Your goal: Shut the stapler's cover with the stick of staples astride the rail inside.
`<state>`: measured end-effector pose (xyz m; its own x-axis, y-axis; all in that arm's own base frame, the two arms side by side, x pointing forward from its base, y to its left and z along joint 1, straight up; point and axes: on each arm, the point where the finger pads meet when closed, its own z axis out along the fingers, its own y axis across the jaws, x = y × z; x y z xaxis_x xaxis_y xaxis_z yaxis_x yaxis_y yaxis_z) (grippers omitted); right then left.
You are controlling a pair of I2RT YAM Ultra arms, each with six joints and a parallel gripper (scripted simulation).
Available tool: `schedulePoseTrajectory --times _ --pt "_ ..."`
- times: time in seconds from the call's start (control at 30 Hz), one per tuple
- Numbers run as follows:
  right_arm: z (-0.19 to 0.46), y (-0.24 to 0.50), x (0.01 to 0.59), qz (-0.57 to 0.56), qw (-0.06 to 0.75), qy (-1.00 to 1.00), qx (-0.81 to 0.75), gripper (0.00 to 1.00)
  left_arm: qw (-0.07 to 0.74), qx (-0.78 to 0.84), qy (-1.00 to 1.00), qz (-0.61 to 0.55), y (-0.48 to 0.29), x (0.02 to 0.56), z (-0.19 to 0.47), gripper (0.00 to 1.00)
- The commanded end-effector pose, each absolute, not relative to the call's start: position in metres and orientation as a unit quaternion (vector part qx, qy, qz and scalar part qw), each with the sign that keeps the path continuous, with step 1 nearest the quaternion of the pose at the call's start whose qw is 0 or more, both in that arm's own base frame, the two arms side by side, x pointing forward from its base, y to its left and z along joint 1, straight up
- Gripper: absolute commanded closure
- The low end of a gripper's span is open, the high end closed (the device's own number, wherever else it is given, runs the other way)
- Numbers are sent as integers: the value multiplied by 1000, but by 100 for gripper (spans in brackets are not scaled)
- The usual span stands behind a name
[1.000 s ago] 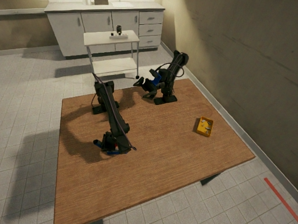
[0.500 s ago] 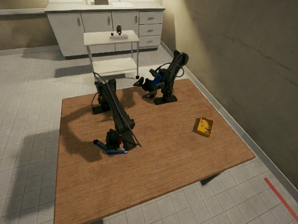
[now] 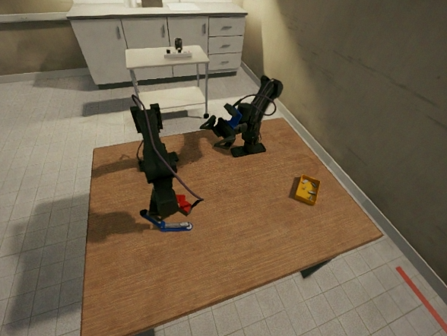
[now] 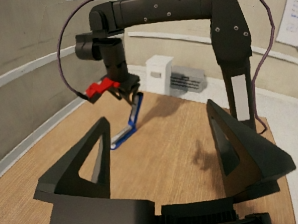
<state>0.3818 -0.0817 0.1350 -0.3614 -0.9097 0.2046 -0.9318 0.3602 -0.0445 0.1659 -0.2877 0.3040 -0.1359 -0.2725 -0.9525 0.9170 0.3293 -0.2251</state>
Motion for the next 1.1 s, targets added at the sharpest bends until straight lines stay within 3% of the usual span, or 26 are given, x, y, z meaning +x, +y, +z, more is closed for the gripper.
schedulePoseTrajectory --times 0.0,0.17,0.43,1.07 --pt "159 -73 399 44 -29 -800 598 50 597 283 554 -506 -286 167 311 0" --pt "193 -100 383 8 -116 -787 606 50 597 283 554 -506 -286 167 311 0" --pt "180 -136 350 -79 -161 -809 559 50 597 283 554 -506 -286 167 311 0" --pt "172 -148 344 -91 -162 -819 543 50 597 283 554 -506 -286 167 311 0"
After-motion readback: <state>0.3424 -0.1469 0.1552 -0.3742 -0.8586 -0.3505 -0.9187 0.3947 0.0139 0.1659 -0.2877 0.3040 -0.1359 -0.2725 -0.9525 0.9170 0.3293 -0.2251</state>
